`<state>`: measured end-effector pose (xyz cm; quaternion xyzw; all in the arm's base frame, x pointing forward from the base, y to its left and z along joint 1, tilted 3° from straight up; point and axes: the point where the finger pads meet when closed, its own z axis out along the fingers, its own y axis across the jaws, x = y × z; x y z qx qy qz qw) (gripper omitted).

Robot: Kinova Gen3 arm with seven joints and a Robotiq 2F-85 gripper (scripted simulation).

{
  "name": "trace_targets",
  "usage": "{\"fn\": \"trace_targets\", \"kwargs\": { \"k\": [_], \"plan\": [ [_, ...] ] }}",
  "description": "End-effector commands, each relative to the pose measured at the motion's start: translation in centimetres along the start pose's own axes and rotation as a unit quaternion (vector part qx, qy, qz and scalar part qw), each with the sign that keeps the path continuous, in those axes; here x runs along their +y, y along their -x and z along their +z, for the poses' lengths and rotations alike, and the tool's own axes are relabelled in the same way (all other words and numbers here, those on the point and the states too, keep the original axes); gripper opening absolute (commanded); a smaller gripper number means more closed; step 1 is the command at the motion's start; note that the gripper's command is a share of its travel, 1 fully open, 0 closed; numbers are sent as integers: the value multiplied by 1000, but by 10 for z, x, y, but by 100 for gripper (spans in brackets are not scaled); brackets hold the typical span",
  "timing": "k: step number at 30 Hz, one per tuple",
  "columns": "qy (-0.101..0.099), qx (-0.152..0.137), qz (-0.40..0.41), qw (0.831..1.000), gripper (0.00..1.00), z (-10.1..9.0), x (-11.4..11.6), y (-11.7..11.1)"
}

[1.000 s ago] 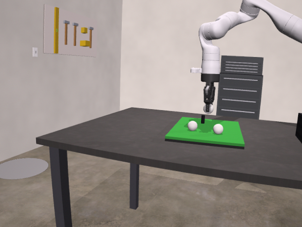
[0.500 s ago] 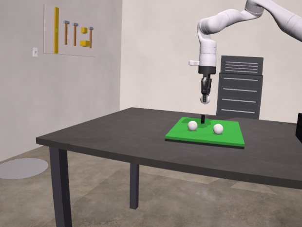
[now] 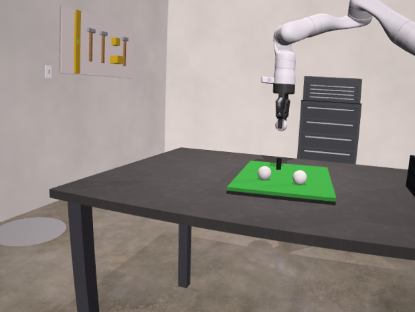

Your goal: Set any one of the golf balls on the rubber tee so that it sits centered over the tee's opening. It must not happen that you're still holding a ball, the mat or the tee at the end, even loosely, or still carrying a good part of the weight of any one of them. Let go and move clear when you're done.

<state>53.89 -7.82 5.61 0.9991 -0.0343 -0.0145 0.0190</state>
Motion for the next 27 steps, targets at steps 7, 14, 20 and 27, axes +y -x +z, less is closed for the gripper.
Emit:
{"fn": "trace_targets", "kwargs": {
  "k": [7, 14, 20, 27],
  "plan": [
    [-1, 0, 1, 1000, 0, 58, 1, 0],
    [-1, 0, 0, 1000, 0, 82, 1, 1],
    [-1, 0, 0, 1000, 0, 84, 1, 0],
    [0, 0, 1, 1000, 0, 94, 1, 0]
  ]
}}
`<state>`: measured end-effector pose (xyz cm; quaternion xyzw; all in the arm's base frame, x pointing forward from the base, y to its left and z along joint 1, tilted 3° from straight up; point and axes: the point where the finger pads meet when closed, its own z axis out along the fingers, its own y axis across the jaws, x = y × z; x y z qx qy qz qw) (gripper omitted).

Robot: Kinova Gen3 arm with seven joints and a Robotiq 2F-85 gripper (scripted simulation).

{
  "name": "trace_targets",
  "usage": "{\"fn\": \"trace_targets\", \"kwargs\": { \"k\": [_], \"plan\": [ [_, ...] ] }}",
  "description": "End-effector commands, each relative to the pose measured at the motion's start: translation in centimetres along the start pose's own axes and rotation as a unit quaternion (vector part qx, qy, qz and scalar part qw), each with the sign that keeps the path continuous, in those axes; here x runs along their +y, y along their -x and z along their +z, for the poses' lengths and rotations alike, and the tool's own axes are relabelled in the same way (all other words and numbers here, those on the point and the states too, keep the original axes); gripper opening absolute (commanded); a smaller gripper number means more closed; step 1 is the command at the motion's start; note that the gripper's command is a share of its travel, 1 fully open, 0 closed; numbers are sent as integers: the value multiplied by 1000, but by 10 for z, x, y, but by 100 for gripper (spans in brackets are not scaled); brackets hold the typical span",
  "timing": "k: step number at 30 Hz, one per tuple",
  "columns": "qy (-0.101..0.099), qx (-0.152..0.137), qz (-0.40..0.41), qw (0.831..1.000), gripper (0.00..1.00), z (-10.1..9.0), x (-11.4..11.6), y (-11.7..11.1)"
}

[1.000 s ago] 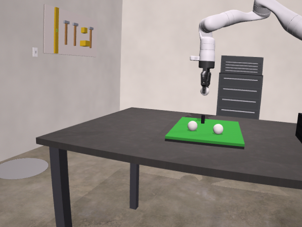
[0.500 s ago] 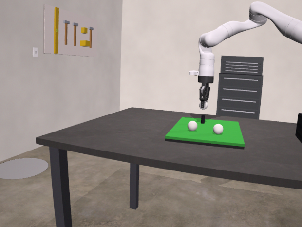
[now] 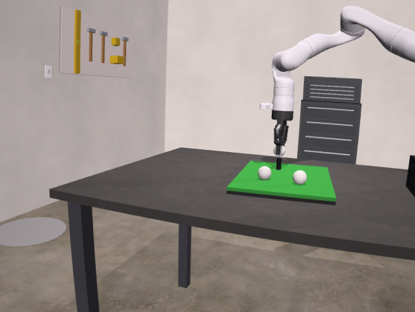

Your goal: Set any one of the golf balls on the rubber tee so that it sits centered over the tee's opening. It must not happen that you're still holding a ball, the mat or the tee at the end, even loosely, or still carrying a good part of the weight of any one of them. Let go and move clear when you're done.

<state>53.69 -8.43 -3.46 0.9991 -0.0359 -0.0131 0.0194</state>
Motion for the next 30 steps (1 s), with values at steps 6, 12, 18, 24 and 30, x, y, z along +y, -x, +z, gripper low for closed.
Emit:
{"fn": "trace_targets", "kwargs": {
  "k": [6, 12, 18, 24, 30],
  "plan": [
    [-1, -1, 0, 1000, 0, 6, -1, 0],
    [-1, -1, 0, 1000, 0, 6, -1, 0],
    [-1, -1, 0, 1000, 100, 6, -1, 0],
    [-1, -1, 0, 1000, 100, 6, -1, 0],
    [-1, -1, 0, 1000, 100, 6, -1, 0]
  ]
}}
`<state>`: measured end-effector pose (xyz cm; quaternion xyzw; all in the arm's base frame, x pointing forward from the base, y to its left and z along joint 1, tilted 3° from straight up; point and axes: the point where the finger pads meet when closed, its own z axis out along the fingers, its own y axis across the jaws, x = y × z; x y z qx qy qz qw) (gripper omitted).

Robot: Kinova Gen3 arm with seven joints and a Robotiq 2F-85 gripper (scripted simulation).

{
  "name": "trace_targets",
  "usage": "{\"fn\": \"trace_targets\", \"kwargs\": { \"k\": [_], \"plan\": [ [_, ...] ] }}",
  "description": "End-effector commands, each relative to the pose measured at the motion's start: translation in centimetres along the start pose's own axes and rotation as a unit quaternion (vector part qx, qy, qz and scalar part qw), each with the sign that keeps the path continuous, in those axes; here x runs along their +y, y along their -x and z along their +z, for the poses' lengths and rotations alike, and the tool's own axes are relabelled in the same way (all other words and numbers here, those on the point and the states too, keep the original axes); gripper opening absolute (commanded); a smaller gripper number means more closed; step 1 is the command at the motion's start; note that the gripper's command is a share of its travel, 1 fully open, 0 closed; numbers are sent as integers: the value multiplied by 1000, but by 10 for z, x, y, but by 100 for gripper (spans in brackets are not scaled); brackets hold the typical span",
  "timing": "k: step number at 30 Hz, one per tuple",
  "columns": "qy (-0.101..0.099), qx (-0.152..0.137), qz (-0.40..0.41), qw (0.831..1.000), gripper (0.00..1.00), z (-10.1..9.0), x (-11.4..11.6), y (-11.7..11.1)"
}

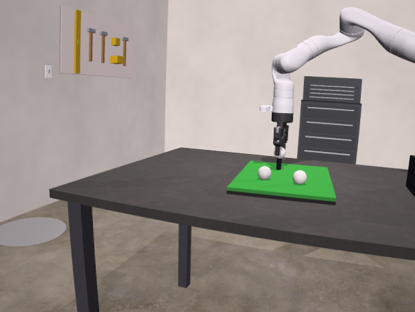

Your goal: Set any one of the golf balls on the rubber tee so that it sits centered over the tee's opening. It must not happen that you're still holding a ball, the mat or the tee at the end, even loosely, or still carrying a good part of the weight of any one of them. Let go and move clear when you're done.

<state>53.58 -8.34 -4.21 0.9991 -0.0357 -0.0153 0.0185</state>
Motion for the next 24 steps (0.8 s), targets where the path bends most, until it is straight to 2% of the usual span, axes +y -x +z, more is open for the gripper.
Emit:
{"fn": "trace_targets", "kwargs": {
  "k": [1, 24],
  "plan": [
    [0, 1, 0, 1000, 100, -1, 0, -1],
    [0, 1, 0, 1000, 100, -5, 0, -1]
  ]
}}
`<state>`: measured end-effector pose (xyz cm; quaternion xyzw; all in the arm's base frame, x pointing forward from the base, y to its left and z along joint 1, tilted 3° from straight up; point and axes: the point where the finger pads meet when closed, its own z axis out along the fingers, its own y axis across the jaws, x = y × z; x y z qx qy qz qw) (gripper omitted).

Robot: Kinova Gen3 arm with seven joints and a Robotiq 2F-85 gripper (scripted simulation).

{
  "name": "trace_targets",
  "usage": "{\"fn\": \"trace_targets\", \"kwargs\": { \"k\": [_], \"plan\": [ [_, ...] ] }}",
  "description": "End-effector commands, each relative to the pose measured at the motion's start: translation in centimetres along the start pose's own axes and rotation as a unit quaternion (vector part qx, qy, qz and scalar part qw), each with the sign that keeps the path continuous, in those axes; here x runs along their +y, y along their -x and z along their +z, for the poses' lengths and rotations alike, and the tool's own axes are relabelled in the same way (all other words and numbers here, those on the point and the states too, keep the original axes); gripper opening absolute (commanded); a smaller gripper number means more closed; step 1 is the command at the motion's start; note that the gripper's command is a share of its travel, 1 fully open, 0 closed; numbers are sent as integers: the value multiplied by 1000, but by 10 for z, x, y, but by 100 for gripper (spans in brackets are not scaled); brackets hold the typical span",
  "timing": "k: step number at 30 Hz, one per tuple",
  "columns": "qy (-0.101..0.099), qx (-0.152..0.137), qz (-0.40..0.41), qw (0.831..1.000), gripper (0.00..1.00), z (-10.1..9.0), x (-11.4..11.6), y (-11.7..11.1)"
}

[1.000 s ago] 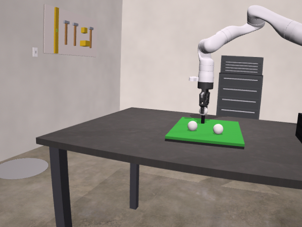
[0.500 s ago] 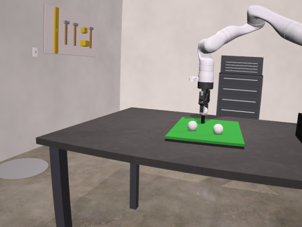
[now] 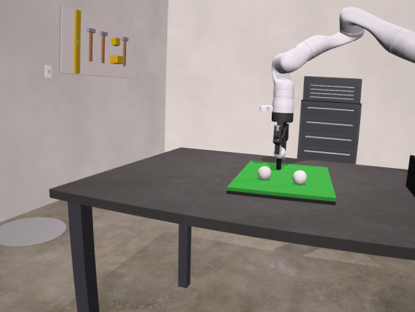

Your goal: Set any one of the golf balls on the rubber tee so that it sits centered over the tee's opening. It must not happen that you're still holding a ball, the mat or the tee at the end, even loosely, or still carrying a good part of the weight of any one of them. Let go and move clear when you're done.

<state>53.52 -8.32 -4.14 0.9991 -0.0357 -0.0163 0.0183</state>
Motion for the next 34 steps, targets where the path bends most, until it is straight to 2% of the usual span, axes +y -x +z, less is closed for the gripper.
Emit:
{"fn": "trace_targets", "kwargs": {
  "k": [1, 4, 11, 14, 34],
  "plan": [
    [0, 2, 0, 1000, 100, -4, 0, -1],
    [1, 2, 0, 1000, 100, -14, 0, -2],
    [1, 2, 1, 1000, 100, -80, 0, -2],
    [0, 2, 0, 1000, 100, -97, 0, -1],
    [0, 2, 0, 1000, 100, -100, 0, -1]
  ]
}}
